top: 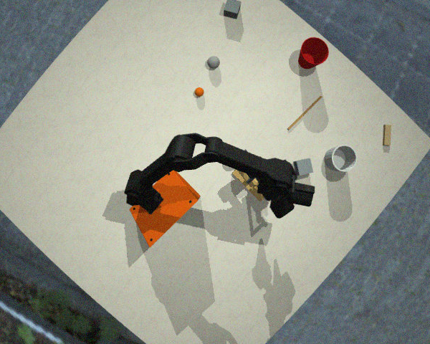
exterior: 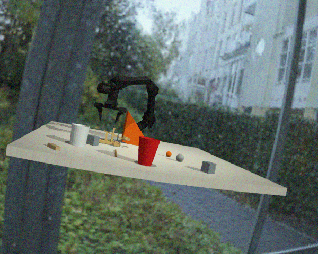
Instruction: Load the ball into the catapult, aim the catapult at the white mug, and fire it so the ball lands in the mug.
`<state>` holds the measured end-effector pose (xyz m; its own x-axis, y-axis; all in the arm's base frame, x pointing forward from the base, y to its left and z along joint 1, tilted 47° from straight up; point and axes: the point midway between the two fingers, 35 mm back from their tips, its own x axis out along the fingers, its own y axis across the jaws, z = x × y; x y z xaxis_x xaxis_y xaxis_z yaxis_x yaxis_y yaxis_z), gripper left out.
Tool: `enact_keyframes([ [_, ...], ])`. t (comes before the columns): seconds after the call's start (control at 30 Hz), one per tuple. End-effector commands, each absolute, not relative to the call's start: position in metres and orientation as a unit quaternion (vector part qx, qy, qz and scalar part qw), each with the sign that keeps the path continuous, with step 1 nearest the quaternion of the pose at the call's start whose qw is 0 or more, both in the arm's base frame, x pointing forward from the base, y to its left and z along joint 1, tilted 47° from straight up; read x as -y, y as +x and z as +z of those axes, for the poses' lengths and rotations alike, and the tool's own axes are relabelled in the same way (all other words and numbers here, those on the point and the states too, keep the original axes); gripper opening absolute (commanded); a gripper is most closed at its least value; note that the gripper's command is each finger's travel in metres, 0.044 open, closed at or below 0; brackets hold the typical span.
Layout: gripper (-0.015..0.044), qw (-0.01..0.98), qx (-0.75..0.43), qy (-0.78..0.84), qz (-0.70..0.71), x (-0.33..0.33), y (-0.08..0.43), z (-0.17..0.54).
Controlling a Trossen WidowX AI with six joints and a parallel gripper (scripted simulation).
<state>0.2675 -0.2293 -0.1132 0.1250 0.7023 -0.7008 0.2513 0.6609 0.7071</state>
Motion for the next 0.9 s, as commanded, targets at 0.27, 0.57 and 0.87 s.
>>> enact_keyframes([
  [0.27,0.0440,0.561,-0.662,0.495,0.042,0.2299,0.2666,-0.1121],
  [0.57,0.0440,0.477,-0.660,0.577,-0.061,0.2304,0.2662,-0.1113],
  [0.87,0.0440,0.381,-0.643,0.644,-0.162,0.2308,0.2658,-0.1105],
])
